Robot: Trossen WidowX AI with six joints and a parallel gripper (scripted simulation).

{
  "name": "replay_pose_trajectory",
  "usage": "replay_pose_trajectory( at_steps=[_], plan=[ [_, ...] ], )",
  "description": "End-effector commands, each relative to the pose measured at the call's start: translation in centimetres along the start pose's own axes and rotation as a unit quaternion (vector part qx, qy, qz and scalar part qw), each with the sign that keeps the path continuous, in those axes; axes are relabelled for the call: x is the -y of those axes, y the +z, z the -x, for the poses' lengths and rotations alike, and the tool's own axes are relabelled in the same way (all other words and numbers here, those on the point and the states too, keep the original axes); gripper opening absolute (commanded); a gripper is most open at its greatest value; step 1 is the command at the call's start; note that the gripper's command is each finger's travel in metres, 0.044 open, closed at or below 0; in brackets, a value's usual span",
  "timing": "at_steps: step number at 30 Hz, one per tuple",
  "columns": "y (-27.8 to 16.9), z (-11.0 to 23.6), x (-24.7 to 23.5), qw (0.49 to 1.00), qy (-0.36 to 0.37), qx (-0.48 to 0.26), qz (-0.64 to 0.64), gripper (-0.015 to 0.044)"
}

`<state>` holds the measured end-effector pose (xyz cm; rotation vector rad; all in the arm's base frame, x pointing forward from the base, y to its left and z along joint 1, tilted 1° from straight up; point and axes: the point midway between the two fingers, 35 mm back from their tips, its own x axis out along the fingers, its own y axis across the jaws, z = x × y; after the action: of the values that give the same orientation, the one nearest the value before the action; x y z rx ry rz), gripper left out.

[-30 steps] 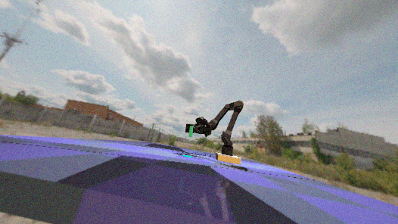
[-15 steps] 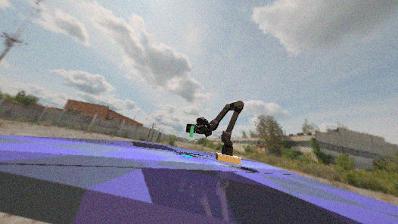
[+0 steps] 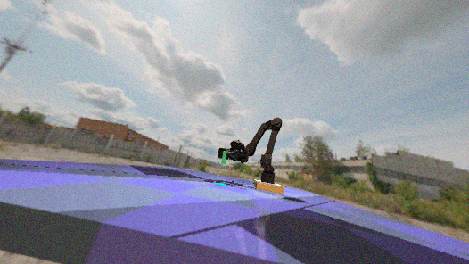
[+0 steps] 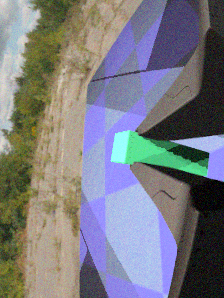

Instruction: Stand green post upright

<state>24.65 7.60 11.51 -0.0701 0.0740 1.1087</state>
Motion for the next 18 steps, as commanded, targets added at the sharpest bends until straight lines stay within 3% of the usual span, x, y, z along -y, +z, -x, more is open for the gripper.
replay_pose_trajectory(
  at_steps=[1, 18],
  plan=[
    [-0.9, -0.1, 0.0, 1.000, 0.003, 0.001, -0.005, 0.0023],
    [-4.2, -0.4, 0.0, 1.000, 0.003, 0.001, -0.006, 0.0023]
  ],
)
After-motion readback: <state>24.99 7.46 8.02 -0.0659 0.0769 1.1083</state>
